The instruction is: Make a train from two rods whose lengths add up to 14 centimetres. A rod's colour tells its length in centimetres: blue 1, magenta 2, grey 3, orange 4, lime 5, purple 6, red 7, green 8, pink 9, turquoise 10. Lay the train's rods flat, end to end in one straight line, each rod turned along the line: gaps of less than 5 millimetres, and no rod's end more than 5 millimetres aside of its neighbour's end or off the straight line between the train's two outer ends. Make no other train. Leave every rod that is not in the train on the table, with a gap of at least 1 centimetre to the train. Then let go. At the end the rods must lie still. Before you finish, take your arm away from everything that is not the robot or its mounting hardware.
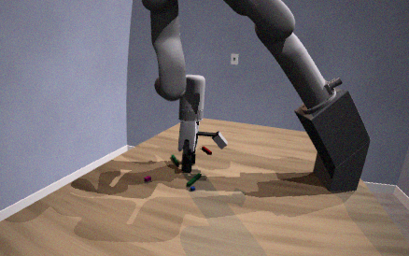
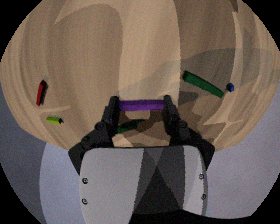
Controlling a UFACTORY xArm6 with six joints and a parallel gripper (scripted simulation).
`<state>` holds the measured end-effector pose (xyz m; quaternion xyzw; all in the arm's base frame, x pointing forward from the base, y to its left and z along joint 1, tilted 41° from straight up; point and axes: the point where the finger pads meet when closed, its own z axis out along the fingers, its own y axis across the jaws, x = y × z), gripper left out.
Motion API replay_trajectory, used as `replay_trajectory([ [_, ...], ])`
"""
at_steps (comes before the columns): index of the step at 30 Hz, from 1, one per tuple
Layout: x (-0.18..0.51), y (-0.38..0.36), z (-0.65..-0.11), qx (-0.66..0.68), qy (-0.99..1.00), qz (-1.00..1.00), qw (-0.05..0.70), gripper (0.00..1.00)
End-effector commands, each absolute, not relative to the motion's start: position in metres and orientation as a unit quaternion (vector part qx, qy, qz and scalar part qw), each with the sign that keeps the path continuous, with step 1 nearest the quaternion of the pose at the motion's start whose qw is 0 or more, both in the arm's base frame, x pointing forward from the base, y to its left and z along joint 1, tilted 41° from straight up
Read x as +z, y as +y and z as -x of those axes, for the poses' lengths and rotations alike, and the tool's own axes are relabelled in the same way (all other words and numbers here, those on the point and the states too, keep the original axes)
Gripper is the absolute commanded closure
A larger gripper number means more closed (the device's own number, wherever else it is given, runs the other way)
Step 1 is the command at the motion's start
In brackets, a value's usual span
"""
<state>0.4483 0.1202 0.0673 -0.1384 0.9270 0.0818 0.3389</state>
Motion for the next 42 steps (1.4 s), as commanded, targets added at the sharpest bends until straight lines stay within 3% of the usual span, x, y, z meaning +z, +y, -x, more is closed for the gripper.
replay_trajectory([
  [1, 0.068, 0.1202, -0.4486, 0.082, 0.927, 0.138, 0.339, 0.39],
  [28, 0.068, 0.1202, -0.4486, 0.082, 0.927, 0.138, 0.339, 0.39],
  [32, 0.068, 0.1202, -0.4486, 0.082, 0.927, 0.138, 0.339, 0.3],
  [36, 0.068, 0.1202, -0.4486, 0.082, 0.927, 0.138, 0.339, 0.3],
  [42, 0.068, 0.1202, -0.4486, 0.082, 0.927, 0.138, 0.339, 0.21],
])
